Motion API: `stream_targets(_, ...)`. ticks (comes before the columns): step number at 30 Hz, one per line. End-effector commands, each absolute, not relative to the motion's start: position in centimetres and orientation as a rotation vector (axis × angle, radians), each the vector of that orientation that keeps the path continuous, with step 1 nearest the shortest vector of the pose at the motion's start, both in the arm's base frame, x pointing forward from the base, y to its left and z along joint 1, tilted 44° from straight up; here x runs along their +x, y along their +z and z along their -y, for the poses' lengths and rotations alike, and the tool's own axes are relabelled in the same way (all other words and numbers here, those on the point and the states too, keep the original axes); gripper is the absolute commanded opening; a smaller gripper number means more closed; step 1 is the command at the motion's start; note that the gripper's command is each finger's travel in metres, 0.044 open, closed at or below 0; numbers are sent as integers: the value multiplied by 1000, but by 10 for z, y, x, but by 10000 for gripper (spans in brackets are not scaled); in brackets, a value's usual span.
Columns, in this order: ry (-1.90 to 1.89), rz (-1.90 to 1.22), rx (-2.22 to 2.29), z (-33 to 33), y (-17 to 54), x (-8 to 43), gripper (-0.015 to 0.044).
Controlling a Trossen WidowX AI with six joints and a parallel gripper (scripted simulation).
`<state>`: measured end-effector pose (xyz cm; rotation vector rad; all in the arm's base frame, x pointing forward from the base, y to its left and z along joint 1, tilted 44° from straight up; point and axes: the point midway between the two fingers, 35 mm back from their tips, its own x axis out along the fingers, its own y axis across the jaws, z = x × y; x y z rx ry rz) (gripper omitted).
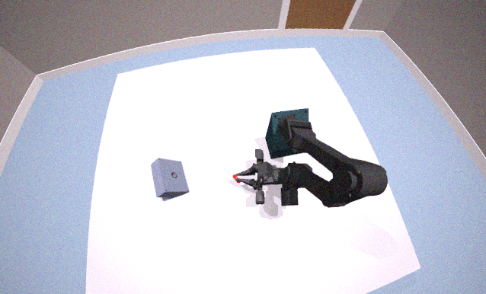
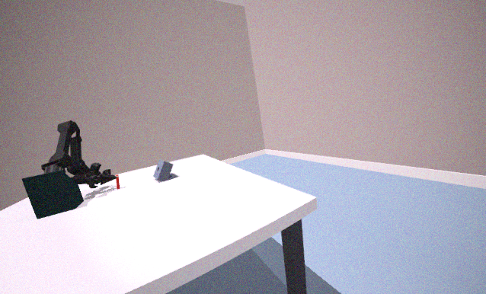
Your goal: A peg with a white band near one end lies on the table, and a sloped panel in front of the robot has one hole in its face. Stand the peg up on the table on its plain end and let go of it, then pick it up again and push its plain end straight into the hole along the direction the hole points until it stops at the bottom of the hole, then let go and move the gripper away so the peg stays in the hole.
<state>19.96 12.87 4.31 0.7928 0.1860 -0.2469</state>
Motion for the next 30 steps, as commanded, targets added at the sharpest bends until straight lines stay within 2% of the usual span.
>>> stream_targets(1,-246,-187,793,-130,42,198,49)
stream_targets(30,-270,-141,800,-132,41,194,49)
